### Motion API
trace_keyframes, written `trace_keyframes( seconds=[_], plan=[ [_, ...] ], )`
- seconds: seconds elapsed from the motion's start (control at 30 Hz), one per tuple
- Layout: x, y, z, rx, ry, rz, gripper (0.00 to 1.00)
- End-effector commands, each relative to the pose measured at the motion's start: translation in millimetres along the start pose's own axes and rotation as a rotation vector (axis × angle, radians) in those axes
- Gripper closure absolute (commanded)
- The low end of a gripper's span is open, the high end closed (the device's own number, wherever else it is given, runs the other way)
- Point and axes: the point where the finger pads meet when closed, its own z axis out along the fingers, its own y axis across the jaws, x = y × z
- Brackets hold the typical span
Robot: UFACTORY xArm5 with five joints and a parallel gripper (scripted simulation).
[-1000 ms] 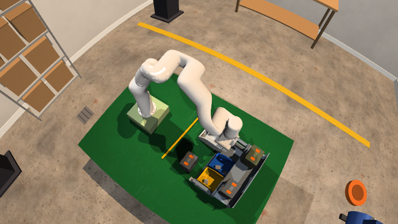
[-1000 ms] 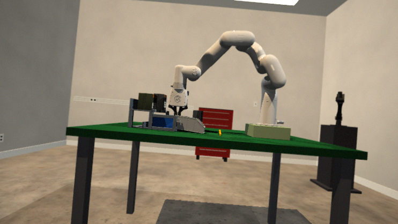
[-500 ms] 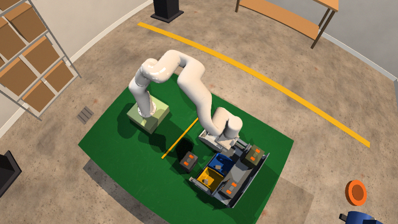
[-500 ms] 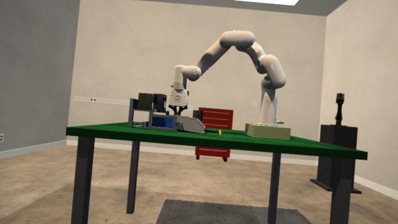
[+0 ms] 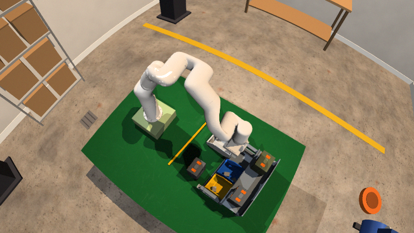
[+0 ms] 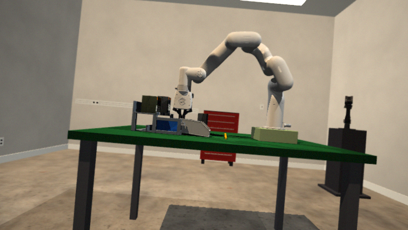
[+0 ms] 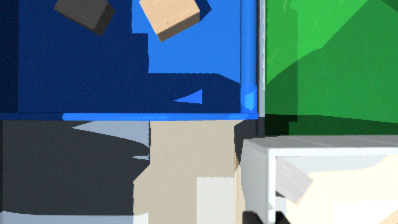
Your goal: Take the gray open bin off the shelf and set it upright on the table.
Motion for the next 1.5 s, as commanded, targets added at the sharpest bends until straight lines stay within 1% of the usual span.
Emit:
trace_keyframes(
  seconds=[0.0,1.47],
  plan=[
    [-0.3,-1.4,-1.7,0.004,-0.001,0.0,0.93],
    [-0.3,-1.3,-1.6,0.004,-0.001,0.0,0.98]
  ],
)
